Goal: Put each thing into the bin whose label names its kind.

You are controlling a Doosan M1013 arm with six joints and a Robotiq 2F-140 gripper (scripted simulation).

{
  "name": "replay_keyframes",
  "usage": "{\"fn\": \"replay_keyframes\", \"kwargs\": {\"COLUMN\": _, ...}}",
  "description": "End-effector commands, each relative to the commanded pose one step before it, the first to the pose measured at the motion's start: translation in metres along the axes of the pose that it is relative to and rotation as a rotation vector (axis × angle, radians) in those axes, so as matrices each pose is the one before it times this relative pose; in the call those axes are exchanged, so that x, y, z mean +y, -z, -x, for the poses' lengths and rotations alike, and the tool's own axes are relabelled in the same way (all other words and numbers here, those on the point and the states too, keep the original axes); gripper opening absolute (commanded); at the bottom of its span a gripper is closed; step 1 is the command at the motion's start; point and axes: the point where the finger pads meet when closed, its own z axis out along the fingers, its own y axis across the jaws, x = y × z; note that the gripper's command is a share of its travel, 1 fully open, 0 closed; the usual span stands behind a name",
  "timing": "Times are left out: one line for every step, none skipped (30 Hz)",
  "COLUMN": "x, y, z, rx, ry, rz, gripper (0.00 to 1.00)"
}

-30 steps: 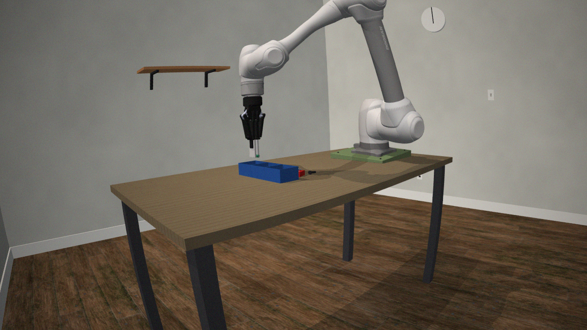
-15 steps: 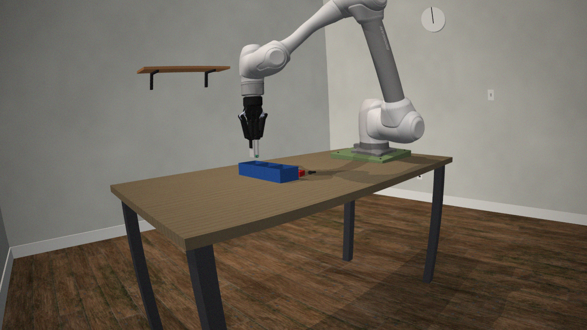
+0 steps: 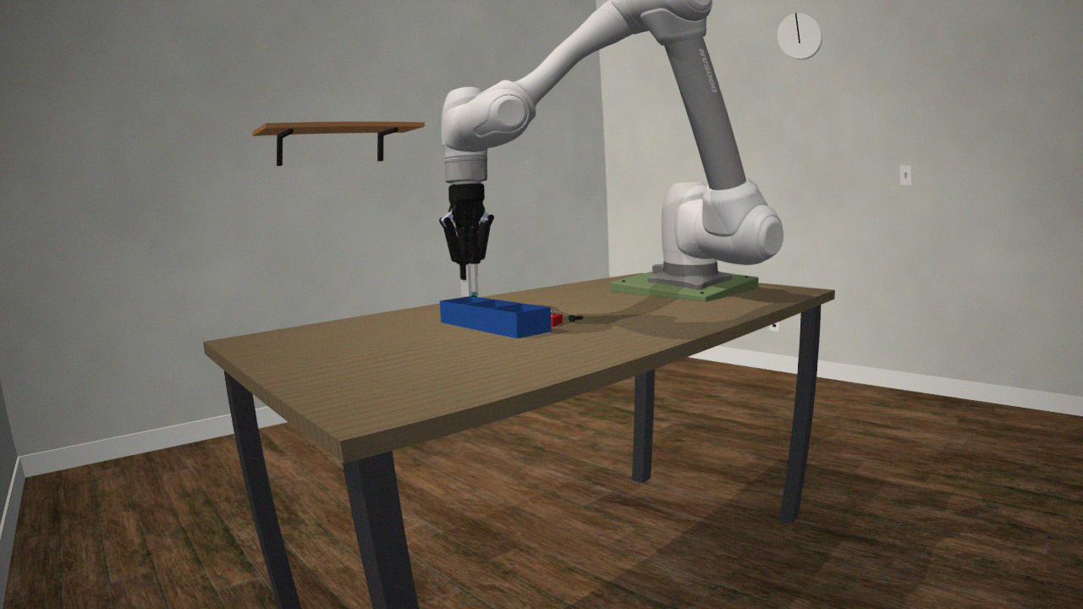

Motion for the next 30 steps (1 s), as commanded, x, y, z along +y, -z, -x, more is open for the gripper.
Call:
{"fn": "replay_keyframes", "kwargs": {"x": -0.00003, "y": -0.00523, "z": 0.00002, "rx": -0.00017, "ry": 0.00002, "rz": -0.00022, "gripper": 0.03}}
{"fn": "replay_keyframes", "kwargs": {"x": 0.00000, "y": -0.00200, "z": 0.00000, "rx": 0.00000, "ry": 0.00000, "rz": 0.00000, "gripper": 0.03}}
{"fn": "replay_keyframes", "kwargs": {"x": 0.00000, "y": -0.00200, "z": 0.00000, "rx": 0.00000, "ry": 0.00000, "rz": 0.00000, "gripper": 0.03}}
{"fn": "replay_keyframes", "kwargs": {"x": 0.00000, "y": -0.00200, "z": 0.00000, "rx": 0.00000, "ry": 0.00000, "rz": 0.00000, "gripper": 0.03}}
{"fn": "replay_keyframes", "kwargs": {"x": 0.00000, "y": -0.00200, "z": 0.00000, "rx": 0.00000, "ry": 0.00000, "rz": 0.00000, "gripper": 0.03}}
{"fn": "replay_keyframes", "kwargs": {"x": 0.00000, "y": -0.00200, "z": 0.00000, "rx": 0.00000, "ry": 0.00000, "rz": 0.00000, "gripper": 0.03}}
{"fn": "replay_keyframes", "kwargs": {"x": 0.00000, "y": -0.00200, "z": 0.00000, "rx": 0.00000, "ry": 0.00000, "rz": 0.00000, "gripper": 0.03}}
{"fn": "replay_keyframes", "kwargs": {"x": 0.00000, "y": -0.00200, "z": 0.00000, "rx": 0.00000, "ry": 0.00000, "rz": 0.00000, "gripper": 0.03}}
{"fn": "replay_keyframes", "kwargs": {"x": 0.00000, "y": -0.00200, "z": 0.00000, "rx": 0.00000, "ry": 0.00000, "rz": 0.00000, "gripper": 0.03}}
{"fn": "replay_keyframes", "kwargs": {"x": 0.00000, "y": -0.00200, "z": 0.00000, "rx": 0.00000, "ry": 0.00000, "rz": 0.00000, "gripper": 0.03}}
{"fn": "replay_keyframes", "kwargs": {"x": 0.00000, "y": 0.00000, "z": 0.00000, "rx": 0.00000, "ry": 0.00000, "rz": 0.00000, "gripper": 0.03}}
{"fn": "replay_keyframes", "kwargs": {"x": 0.00000, "y": 0.00000, "z": 0.00000, "rx": 0.00000, "ry": 0.00000, "rz": 0.00000, "gripper": 0.03}}
{"fn": "replay_keyframes", "kwargs": {"x": 0.00000, "y": -0.00200, "z": 0.00000, "rx": 0.00000, "ry": 0.00000, "rz": 0.00000, "gripper": 0.03}}
{"fn": "replay_keyframes", "kwargs": {"x": 0.00000, "y": -0.00200, "z": 0.00000, "rx": 0.00000, "ry": 0.00000, "rz": 0.00000, "gripper": 0.03}}
{"fn": "replay_keyframes", "kwargs": {"x": 0.00000, "y": -0.00200, "z": 0.00000, "rx": 0.00000, "ry": 0.00000, "rz": 0.00000, "gripper": 0.03}}
{"fn": "replay_keyframes", "kwargs": {"x": 0.00000, "y": -0.00200, "z": 0.00000, "rx": 0.00000, "ry": 0.00000, "rz": 0.00000, "gripper": 0.03}}
{"fn": "replay_keyframes", "kwargs": {"x": 0.00000, "y": -0.00200, "z": 0.00000, "rx": 0.00000, "ry": 0.00000, "rz": 0.00000, "gripper": 0.03}}
{"fn": "replay_keyframes", "kwargs": {"x": 0.00000, "y": -0.00200, "z": 0.00000, "rx": 0.00000, "ry": 0.00000, "rz": 0.00000, "gripper": 0.03}}
{"fn": "replay_keyframes", "kwargs": {"x": 0.00000, "y": -0.00200, "z": 0.00000, "rx": 0.00000, "ry": 0.00000, "rz": 0.00000, "gripper": 0.03}}
{"fn": "replay_keyframes", "kwargs": {"x": -0.00001, "y": -0.00140, "z": 0.00001, "rx": 0.00000, "ry": 0.00000, "rz": 0.00000, "gripper": 0.03}}
{"fn": "replay_keyframes", "kwargs": {"x": -0.00001, "y": 0.00000, "z": 0.00001, "rx": 0.00000, "ry": 0.00000, "rz": 0.00000, "gripper": 0.03}}
{"fn": "replay_keyframes", "kwargs": {"x": -0.00001, "y": 0.00000, "z": 0.00001, "rx": 0.00000, "ry": 0.00000, "rz": 0.00000, "gripper": 0.03}}
{"fn": "replay_keyframes", "kwargs": {"x": -0.00001, "y": 0.00000, "z": 0.00001, "rx": 0.00000, "ry": 0.00000, "rz": 0.00000, "gripper": 0.03}}
{"fn": "replay_keyframes", "kwargs": {"x": 0.00000, "y": 0.00000, "z": 0.00001, "rx": 0.00000, "ry": 0.00000, "rz": 0.00000, "gripper": 0.03}}
{"fn": "replay_keyframes", "kwargs": {"x": 0.00000, "y": 0.00000, "z": 0.00000, "rx": 0.00000, "ry": 0.00000, "rz": 0.00000, "gripper": 0.03}}
{"fn": "replay_keyframes", "kwargs": {"x": 0.00000, "y": 0.00000, "z": 0.00000, "rx": 0.00000, "ry": 0.00000, "rz": 0.00000, "gripper": 0.03}}
{"fn": "replay_keyframes", "kwargs": {"x": 0.00000, "y": 0.00000, "z": 0.00000, "rx": 0.00000, "ry": 0.00000, "rz": 0.00000, "gripper": 0.03}}
{"fn": "replay_keyframes", "kwargs": {"x": 0.00000, "y": 0.00000, "z": 0.00000, "rx": 0.00000, "ry": 0.00000, "rz": 0.00000, "gripper": 0.03}}
{"fn": "replay_keyframes", "kwargs": {"x": 0.00000, "y": 0.00000, "z": 0.00000, "rx": 0.00000, "ry": 0.00000, "rz": 0.00000, "gripper": 0.03}}
{"fn": "replay_keyframes", "kwargs": {"x": 0.00000, "y": 0.00000, "z": 0.00000, "rx": 0.00000, "ry": 0.00000, "rz": 0.00000, "gripper": 0.03}}
